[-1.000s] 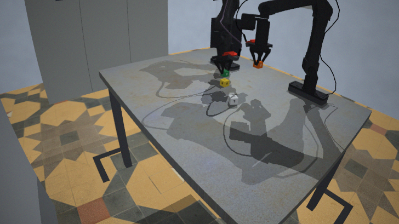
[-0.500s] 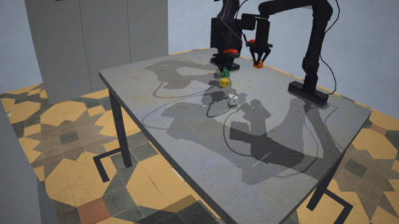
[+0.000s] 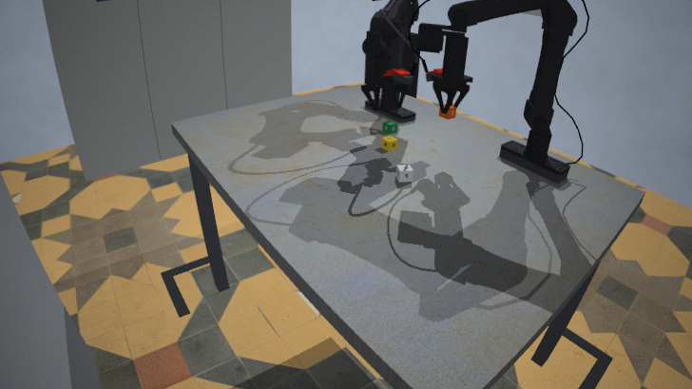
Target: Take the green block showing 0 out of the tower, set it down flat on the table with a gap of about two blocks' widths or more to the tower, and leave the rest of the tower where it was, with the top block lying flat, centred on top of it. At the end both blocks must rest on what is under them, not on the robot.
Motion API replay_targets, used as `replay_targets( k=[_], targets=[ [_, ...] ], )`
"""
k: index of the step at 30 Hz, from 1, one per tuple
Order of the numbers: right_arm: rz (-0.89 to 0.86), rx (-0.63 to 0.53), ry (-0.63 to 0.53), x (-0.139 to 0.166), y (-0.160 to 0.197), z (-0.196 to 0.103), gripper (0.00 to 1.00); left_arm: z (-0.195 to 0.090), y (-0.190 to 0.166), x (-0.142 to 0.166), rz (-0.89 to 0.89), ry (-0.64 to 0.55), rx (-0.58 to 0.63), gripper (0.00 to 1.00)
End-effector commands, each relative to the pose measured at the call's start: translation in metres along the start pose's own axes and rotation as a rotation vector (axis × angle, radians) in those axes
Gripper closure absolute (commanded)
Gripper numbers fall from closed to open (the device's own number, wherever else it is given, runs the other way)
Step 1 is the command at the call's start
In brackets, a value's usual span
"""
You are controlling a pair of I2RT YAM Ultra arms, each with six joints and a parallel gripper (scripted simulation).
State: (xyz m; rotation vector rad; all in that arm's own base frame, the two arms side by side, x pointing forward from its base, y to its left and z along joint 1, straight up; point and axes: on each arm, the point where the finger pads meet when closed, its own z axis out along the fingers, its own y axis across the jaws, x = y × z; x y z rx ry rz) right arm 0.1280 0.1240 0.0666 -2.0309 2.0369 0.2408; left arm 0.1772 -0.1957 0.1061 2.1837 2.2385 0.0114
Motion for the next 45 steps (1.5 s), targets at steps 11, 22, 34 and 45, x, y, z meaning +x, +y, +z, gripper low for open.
replay_targets(
  k=[11,22,34,45],
  targets=[
    [0.055,-0.035,0.045,0.008,0.008,-0.011,0.0,-0.004,-0.001,0.0,0.0,-0.011,-0.011,0.73],
    [0.336,0.248,-0.249,-0.03,0.027,-0.115,0.0,-0.001,0.015,-0.018,0.001,-0.039,-0.034,0.73],
    [0.648,0.43,-0.523,-0.009,0.034,-0.183,0.0,0.019,0.054,-0.061,0.004,-0.018,-0.017,0.73],
    [0.763,0.518,-0.654,0.005,0.043,-0.21,0.0,0.031,0.076,-0.086,0.001,-0.003,-0.004,0.73]
  ],
)
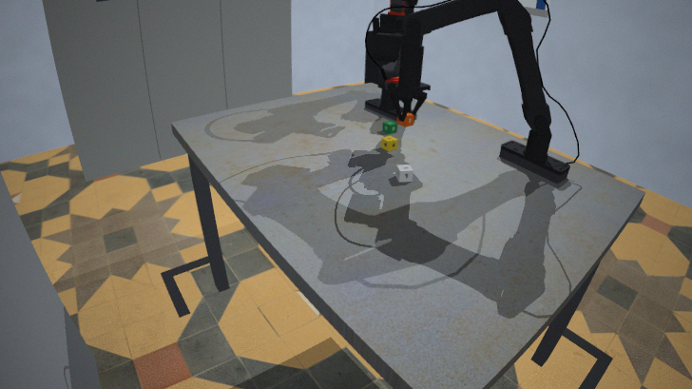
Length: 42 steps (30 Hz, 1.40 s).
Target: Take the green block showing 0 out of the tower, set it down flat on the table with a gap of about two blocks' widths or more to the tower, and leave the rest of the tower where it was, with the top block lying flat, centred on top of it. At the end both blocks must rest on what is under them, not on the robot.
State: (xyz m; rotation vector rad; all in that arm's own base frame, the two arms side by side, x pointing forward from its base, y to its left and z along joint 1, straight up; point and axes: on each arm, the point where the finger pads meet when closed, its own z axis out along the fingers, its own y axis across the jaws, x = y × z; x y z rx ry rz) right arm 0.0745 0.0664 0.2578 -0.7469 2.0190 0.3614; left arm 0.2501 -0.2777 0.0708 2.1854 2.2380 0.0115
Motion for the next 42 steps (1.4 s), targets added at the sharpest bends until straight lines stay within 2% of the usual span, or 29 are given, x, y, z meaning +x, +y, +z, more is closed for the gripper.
replay_targets(
  k=[1,4,10,13,19,31,42],
  targets=[
    [0.024,-0.05,-0.03,-0.001,0.001,-0.011,0.0,-0.004,0.008,-0.004,0.0,-0.004,-0.005,0.73],
    [-0.023,-0.152,-0.057,-0.002,0.01,-0.018,0.0,-0.001,0.013,-0.01,-0.001,-0.005,-0.005,0.73],
    [-0.158,-0.428,-0.099,0.001,0.031,-0.035,0.0,0.005,0.022,-0.02,0.0,-0.001,-0.002,0.73],
    [-0.175,-0.443,-0.075,0.005,0.035,-0.035,0.0,0.008,0.027,-0.026,-0.001,-0.001,-0.001,0.73],
    [-0.172,-0.401,-0.034,0.011,0.035,-0.036,0.0,0.008,0.031,-0.03,-0.001,-0.013,-0.011,0.73],
    [-0.019,-0.15,0.034,0.013,0.026,-0.041,0.0,0.008,0.031,-0.03,-0.001,-0.013,-0.011,0.73],
    [0.031,-0.062,0.029,0.008,0.02,-0.041,0.0,0.008,0.031,-0.03,-0.001,-0.013,-0.011,0.73]
  ],
)
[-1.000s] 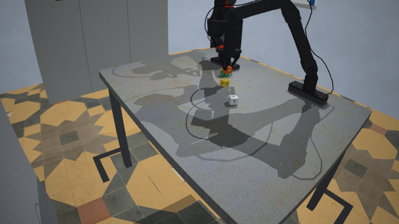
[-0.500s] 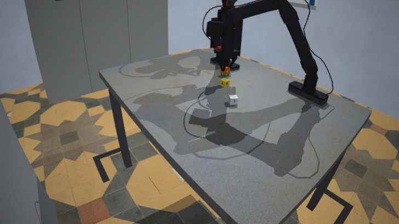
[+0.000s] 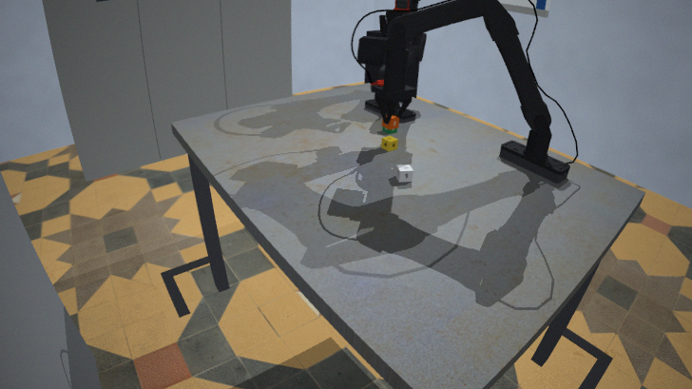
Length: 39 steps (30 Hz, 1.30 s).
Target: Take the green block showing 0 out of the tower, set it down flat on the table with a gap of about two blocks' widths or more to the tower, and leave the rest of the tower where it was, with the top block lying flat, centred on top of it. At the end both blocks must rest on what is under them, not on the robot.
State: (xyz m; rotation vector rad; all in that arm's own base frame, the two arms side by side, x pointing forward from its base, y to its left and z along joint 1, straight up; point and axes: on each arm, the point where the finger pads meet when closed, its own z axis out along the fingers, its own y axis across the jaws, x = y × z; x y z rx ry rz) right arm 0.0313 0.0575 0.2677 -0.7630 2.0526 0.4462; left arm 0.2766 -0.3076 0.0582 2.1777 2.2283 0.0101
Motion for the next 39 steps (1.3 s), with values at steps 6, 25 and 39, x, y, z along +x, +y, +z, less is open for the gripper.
replay_targets(
  k=[6,25,39],
  targets=[
    [0.0,0.007,0.005,-0.004,0.0,-0.003,0.0,-0.003,0.003,0.005,-0.001,0.001,0.001,0.73],
    [0.0,0.007,0.005,-0.004,0.0,-0.003,0.0,0.023,0.001,0.003,-0.002,0.004,0.003,0.73],
    [0.0,0.007,0.005,-0.004,0.0,-0.003,0.0,0.029,0.0,0.001,-0.001,0.003,0.003,0.73]
  ],
)
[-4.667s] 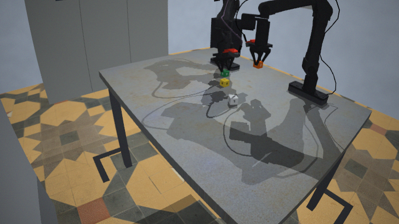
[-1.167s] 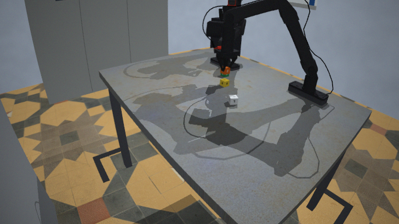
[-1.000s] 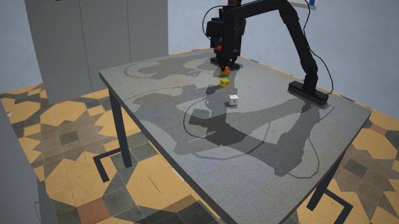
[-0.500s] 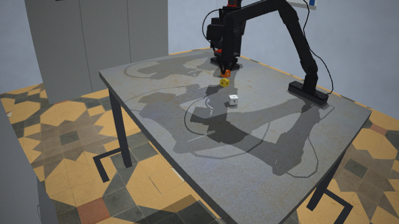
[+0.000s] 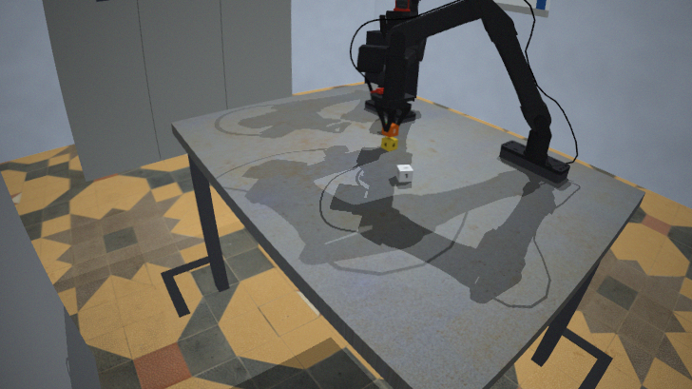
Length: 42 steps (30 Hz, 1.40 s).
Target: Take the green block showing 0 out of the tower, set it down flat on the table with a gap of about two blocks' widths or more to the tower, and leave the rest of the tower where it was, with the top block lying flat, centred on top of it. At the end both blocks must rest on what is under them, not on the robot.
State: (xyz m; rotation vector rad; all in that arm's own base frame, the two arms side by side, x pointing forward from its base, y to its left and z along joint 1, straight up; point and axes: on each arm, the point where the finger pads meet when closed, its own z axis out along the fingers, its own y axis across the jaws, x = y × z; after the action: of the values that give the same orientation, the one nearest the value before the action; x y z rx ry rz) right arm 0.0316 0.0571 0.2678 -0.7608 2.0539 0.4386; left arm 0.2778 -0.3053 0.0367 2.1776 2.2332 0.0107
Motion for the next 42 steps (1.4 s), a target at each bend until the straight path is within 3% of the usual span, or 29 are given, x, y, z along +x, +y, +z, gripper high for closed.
replay_targets(
  k=[1,26,31,34,42],
  targets=[
    [0.001,0.001,0.004,-0.004,0.001,-0.003,0.0,0.008,-0.001,-0.002,0.001,0.001,0.001,0.73],
    [0.001,0.001,0.004,-0.004,0.001,-0.003,0.0,0.018,-0.001,-0.001,0.001,0.001,0.001,0.73],
    [0.001,0.001,0.004,-0.004,0.001,-0.003,0.0,0.005,0.0,-0.003,0.001,-0.004,-0.003,0.73],
    [0.001,0.001,0.004,-0.004,0.001,-0.003,0.0,0.004,-0.001,-0.003,0.001,-0.004,-0.003,0.46],
    [0.001,0.001,0.004,-0.004,0.001,-0.003,0.0,-0.003,-0.002,-0.008,-0.001,0.003,0.003,0.44]
  ],
)
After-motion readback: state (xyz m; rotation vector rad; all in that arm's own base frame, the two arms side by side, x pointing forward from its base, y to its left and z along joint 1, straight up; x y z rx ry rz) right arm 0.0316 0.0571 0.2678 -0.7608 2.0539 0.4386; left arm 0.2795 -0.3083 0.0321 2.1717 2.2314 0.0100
